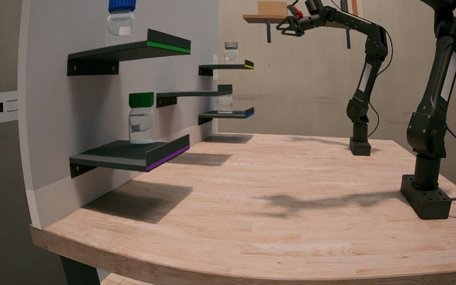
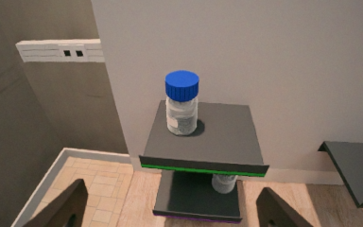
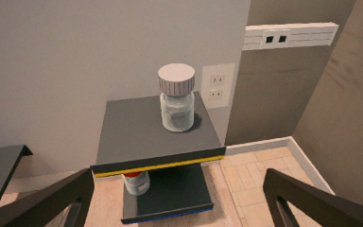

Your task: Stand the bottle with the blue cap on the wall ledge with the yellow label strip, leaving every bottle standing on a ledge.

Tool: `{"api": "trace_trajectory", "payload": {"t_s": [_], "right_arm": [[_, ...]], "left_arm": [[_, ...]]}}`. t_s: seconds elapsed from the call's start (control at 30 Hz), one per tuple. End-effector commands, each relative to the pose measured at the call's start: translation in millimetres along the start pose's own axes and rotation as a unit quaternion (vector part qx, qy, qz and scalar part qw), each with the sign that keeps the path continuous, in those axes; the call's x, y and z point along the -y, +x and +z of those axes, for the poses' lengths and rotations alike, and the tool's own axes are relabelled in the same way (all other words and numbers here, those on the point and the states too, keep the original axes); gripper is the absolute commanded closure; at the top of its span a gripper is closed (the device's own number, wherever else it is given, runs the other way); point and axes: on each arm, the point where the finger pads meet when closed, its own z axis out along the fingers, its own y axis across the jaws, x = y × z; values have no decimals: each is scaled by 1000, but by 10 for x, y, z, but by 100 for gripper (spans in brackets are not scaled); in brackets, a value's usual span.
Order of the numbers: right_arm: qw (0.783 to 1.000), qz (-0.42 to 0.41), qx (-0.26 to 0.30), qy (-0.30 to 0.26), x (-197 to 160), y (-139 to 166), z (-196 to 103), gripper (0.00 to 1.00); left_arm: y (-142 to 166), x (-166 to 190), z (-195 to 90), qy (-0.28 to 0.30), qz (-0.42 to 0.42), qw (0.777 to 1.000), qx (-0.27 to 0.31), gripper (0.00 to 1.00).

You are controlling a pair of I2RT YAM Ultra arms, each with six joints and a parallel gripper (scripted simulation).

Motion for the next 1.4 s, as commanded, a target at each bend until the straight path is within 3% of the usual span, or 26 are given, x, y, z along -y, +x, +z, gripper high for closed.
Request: {"api": "trace_trajectory", "payload": {"t_s": [0.0,0.17,0.43,0.63,0.97,1.37], "right_arm": [[1000,-11,15,-1,-9,-128,-68,0],[1000,-11,15,-1,-9,-128,-68,0],[1000,-11,15,-1,-9,-128,-68,0],[1000,-11,15,-1,-9,-128,-68,0],[1000,-11,15,-1,-9,-128,-68,0],[1000,-11,15,-1,-9,-128,-68,0]], "left_arm": [[-133,-43,29,-9,-3,1000,19,6],[-238,-46,192,-14,-9,998,55,6],[37,54,1096,-1,-38,996,75,6],[266,113,1575,6,-52,996,71,6],[472,166,1896,13,-59,997,56,6],[479,167,1981,12,-58,997,49,6]]}}
